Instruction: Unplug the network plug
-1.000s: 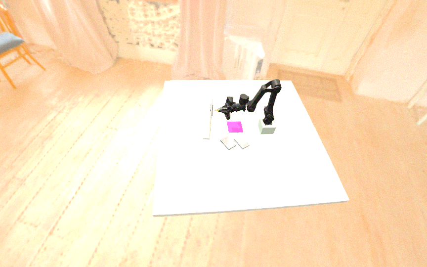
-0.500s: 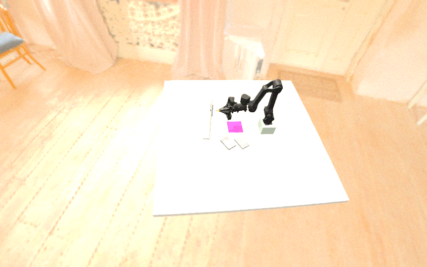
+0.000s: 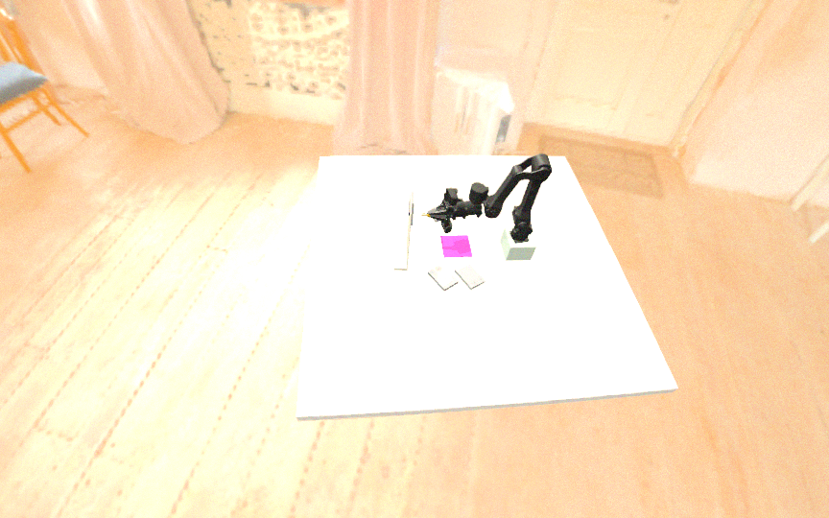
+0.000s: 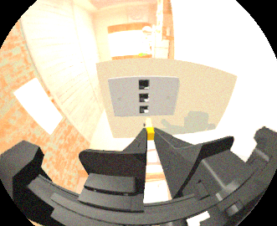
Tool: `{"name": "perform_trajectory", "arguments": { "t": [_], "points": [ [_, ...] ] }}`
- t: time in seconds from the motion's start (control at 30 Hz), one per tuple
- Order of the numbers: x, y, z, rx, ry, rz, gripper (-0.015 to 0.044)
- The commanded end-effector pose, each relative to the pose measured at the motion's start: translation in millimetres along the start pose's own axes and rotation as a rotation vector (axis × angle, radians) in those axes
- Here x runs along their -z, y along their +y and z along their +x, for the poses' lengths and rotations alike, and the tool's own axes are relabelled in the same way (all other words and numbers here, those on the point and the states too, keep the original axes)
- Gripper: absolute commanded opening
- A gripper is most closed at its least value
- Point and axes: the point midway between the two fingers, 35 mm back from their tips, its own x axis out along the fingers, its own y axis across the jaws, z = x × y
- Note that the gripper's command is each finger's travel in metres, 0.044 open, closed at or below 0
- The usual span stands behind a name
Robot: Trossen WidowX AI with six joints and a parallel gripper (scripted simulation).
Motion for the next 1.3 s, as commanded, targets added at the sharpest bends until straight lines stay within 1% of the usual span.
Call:
{"name": "perform_trajectory", "arguments": {
  "t": [0.0,1.27],
  "points": [
    [1,-1,-3,0.002,-0.004,0.006,0.0000],
    [7,3,-19,-0.001,0.000,0.000,0.0000]
  ]
}}
